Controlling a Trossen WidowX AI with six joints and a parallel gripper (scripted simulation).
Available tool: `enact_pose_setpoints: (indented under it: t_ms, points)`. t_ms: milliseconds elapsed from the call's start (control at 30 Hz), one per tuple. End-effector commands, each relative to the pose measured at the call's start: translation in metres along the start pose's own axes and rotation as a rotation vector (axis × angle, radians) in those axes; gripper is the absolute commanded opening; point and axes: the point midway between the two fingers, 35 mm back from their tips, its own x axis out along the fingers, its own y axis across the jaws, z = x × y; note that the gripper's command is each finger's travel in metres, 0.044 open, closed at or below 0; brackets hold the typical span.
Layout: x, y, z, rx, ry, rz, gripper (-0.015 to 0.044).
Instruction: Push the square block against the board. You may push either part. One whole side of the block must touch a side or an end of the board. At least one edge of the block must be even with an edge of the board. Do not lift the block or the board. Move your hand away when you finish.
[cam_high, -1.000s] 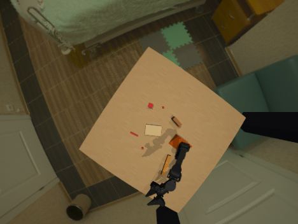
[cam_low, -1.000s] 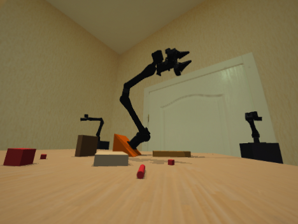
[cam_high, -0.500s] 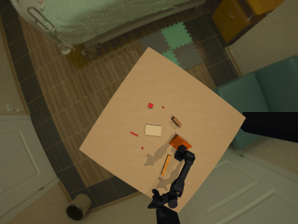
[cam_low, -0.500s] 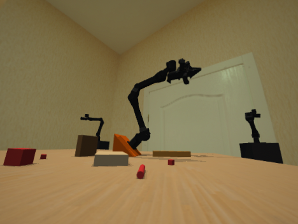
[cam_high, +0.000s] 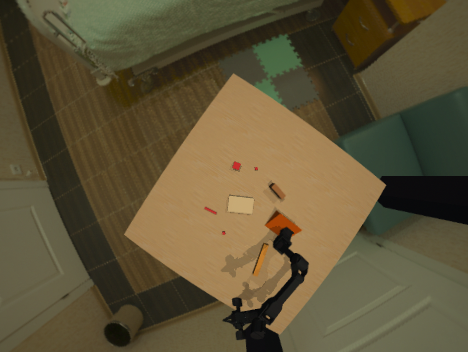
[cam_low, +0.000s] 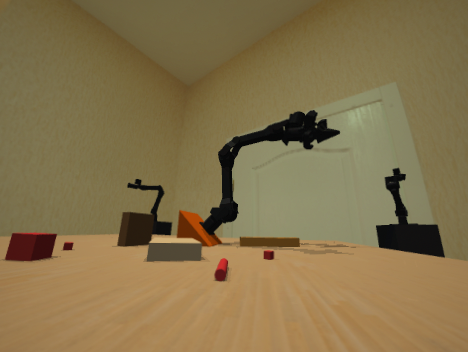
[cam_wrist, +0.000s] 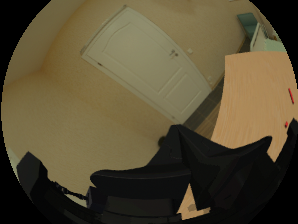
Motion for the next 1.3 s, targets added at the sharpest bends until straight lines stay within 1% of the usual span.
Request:
enact_pose_setpoints:
  t_ms: [0, 300, 600, 967, 1267]
  points:
    - [0.025, -0.019, -0.016, -0.083, 0.007, -0.093, 0.0]
    - [0.071, -0.077, -0.031, -0.225, 0.002, -0.32, 0.0]
    - [0.104, -0.152, -0.024, -0.299, 0.0, -0.568, 0.0]
    - [0.111, -0.243, 0.01, -0.391, -0.002, -0.848, 0.0]
    - [0.095, -0.319, 0.049, -0.386, -0.007, -1.089, 0.0]
